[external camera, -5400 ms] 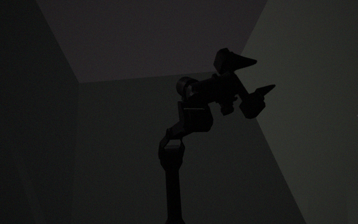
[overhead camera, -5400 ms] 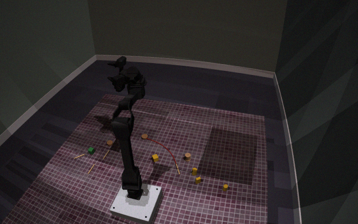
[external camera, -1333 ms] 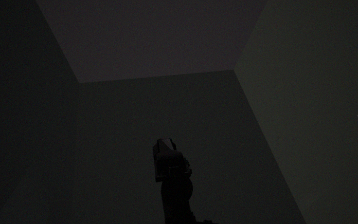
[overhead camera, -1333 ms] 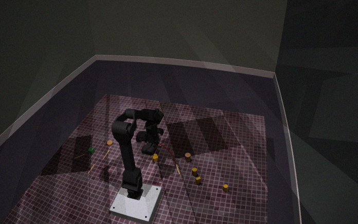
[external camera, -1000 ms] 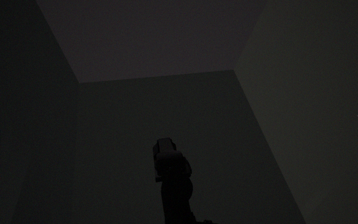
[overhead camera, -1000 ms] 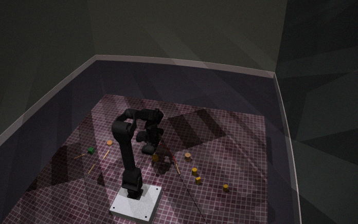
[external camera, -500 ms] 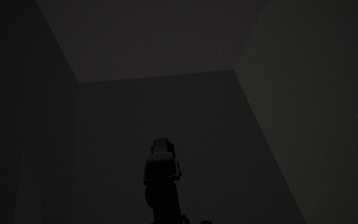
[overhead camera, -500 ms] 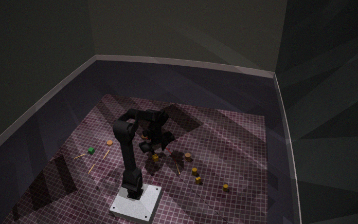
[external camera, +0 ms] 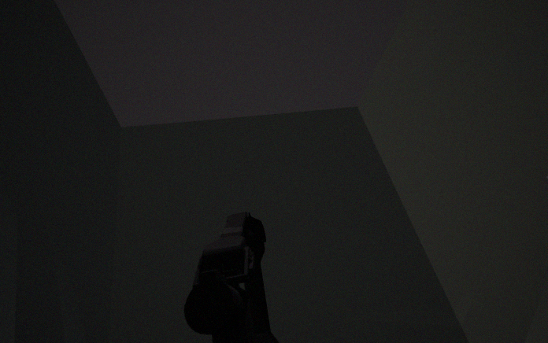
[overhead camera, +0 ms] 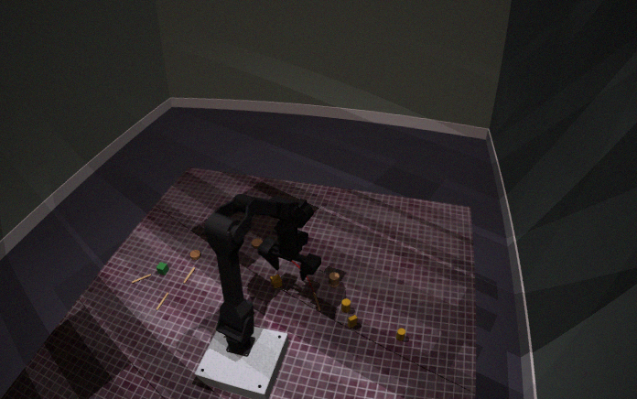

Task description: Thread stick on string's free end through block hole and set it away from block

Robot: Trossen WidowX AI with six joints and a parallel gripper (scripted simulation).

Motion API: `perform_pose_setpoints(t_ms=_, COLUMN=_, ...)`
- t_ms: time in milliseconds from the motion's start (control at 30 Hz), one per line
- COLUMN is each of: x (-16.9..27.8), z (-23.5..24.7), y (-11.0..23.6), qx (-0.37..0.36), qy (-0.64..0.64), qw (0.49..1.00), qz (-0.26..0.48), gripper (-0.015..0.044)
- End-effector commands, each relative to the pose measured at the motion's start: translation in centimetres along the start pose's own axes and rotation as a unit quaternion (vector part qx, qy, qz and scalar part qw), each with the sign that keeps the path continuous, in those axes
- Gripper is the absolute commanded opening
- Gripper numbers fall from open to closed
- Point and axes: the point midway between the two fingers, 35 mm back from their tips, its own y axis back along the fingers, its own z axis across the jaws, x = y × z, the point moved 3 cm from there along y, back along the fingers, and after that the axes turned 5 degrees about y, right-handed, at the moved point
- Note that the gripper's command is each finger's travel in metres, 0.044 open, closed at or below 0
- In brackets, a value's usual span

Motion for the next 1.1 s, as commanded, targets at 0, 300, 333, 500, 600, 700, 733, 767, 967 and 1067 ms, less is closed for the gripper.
perform_pose_setpoints(t_ms=0, x=-0.3, z=-3.4, y=0.4, qx=0.001, qy=-0.460, qw=0.888, qz=-0.006, gripper=0.0440)
perform_pose_setpoints(t_ms=300, x=-0.1, z=-5.5, y=0.4, qx=0.000, qy=-0.714, qw=0.700, qz=-0.006, gripper=0.0440)
perform_pose_setpoints(t_ms=333, x=0.0, z=-5.8, y=0.4, qx=0.000, qy=-0.738, qw=0.674, qz=-0.006, gripper=0.0440)
perform_pose_setpoints(t_ms=500, x=0.2, z=-6.9, y=0.4, qx=-0.001, qy=-0.845, qw=0.535, qz=-0.006, gripper=0.0440)
perform_pose_setpoints(t_ms=600, x=0.3, z=-7.5, y=0.4, qx=-0.001, qy=-0.896, qw=0.444, qz=-0.006, gripper=0.0440)
perform_pose_setpoints(t_ms=700, x=0.4, z=-8.0, y=0.4, qx=-0.002, qy=-0.931, qw=0.364, qz=-0.006, gripper=0.0440)
perform_pose_setpoints(t_ms=733, x=0.4, z=-8.0, y=0.4, qx=-0.002, qy=-0.933, qw=0.359, qz=-0.006, gripper=0.0440)
perform_pose_setpoints(t_ms=767, x=0.4, z=-8.0, y=0.4, qx=-0.002, qy=-0.933, qw=0.359, qz=-0.006, gripper=0.0440)
perform_pose_setpoints(t_ms=967, x=0.4, z=-8.0, y=0.4, qx=-0.002, qy=-0.933, qw=0.359, qz=-0.006, gripper=0.0440)
perform_pose_setpoints(t_ms=1067, x=0.4, z=-8.0, y=0.4, qx=-0.002, qy=-0.933, qw=0.359, qz=-0.006, gripper=0.0440)
